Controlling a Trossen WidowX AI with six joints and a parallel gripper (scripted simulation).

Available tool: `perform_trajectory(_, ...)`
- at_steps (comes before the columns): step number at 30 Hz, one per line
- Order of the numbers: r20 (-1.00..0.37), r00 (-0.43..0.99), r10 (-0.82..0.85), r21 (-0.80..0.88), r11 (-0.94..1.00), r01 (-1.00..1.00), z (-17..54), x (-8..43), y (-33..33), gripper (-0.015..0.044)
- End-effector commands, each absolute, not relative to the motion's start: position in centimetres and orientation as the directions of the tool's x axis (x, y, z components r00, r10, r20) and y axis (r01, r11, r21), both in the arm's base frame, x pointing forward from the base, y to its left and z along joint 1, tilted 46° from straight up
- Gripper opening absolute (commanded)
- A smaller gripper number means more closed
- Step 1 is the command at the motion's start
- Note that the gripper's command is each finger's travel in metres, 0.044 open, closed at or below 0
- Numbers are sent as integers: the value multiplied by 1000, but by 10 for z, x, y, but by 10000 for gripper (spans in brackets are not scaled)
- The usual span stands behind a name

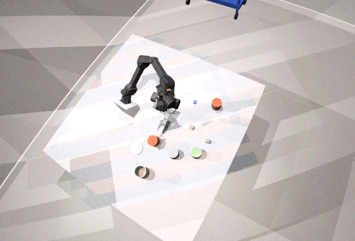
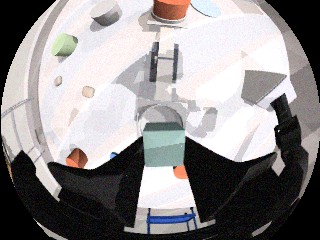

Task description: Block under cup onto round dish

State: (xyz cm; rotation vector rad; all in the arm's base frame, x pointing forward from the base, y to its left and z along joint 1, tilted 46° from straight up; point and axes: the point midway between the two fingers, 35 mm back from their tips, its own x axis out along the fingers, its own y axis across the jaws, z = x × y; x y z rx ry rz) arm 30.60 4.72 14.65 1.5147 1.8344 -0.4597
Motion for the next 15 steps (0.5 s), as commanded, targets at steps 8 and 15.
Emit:
perform_trajectory(8,-723,-61,688,159,251,955,92,326,4,0)
perform_trajectory(15,-739,-64,670,148,254,956,62,327,-19,0)
